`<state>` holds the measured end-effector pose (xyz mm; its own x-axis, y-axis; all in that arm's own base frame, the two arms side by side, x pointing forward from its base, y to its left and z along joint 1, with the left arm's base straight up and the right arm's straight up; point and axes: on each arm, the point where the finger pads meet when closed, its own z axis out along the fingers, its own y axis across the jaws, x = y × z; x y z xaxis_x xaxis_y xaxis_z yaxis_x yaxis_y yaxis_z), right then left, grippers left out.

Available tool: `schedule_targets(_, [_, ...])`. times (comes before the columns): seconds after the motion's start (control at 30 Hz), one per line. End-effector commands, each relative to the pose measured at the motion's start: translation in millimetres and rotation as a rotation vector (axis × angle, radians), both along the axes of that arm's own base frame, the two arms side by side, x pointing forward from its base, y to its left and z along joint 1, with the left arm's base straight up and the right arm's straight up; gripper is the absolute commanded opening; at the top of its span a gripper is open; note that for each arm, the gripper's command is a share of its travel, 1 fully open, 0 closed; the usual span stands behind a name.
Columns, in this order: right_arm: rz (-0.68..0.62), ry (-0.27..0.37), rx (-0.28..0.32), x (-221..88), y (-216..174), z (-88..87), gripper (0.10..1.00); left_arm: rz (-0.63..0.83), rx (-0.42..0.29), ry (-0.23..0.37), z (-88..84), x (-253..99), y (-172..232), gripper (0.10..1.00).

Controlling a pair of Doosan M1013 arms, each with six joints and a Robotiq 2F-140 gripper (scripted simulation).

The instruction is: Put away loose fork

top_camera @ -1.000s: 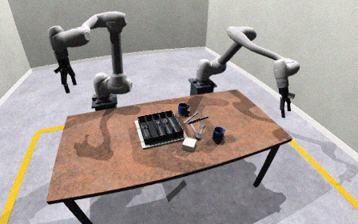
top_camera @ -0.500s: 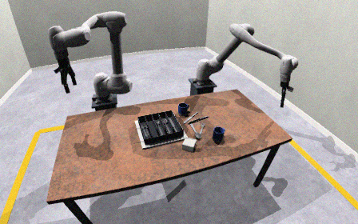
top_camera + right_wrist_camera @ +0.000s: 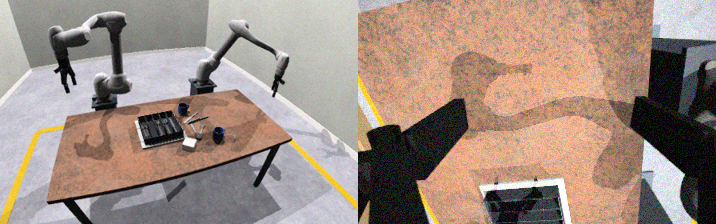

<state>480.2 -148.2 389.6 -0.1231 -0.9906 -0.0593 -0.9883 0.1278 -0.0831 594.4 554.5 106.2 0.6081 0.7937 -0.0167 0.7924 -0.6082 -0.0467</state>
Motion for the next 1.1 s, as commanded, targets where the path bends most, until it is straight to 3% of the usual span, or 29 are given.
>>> schedule_targets(0.0, [0.0, -0.001, 0.0, 0.2, 0.0, 0.7, 1.0, 0.061, -0.045, 0.041, -5.1, -67.9, 15.1, 1.0])
schedule_targets(0.07, [0.0, -0.001, 0.0, 0.2, 0.0, 0.7, 1.0, 0.095, -0.072, 0.062, -8.0, -103.1, 19.0, 1.0])
schedule_targets(0.13, [0.0, -0.001, 0.0, 0.2, 0.0, 0.7, 1.0, 0.095, -0.072, 0.062, -8.0, -103.1, 19.0, 1.0])
schedule_targets(0.17, [0.0, -0.001, 0.0, 0.2, 0.0, 0.7, 1.0, 0.14, -0.111, 0.089, -11.6, -153.3, 21.5, 1.0])
schedule_targets(0.63, [0.0, -0.001, 0.0, 0.2, 0.0, 0.7, 1.0, 0.376, -0.338, 0.193, -17.8, -379.1, -19.6, 1.0])
schedule_targets(0.7, [0.0, -0.001, 0.0, 0.2, 0.0, 0.7, 1.0, 0.376, -0.338, 0.193, -17.8, -379.1, -19.6, 1.0])
schedule_targets(0.73, [0.0, -0.001, 0.0, 0.2, 0.0, 0.7, 1.0, 0.413, -0.379, 0.204, -16.8, -423.8, -37.7, 1.0])
schedule_targets(1.07, [0.0, -0.001, 0.0, 0.2, 0.0, 0.7, 1.0, 0.598, -0.597, 0.23, -5.4, -549.6, -128.5, 1.0])
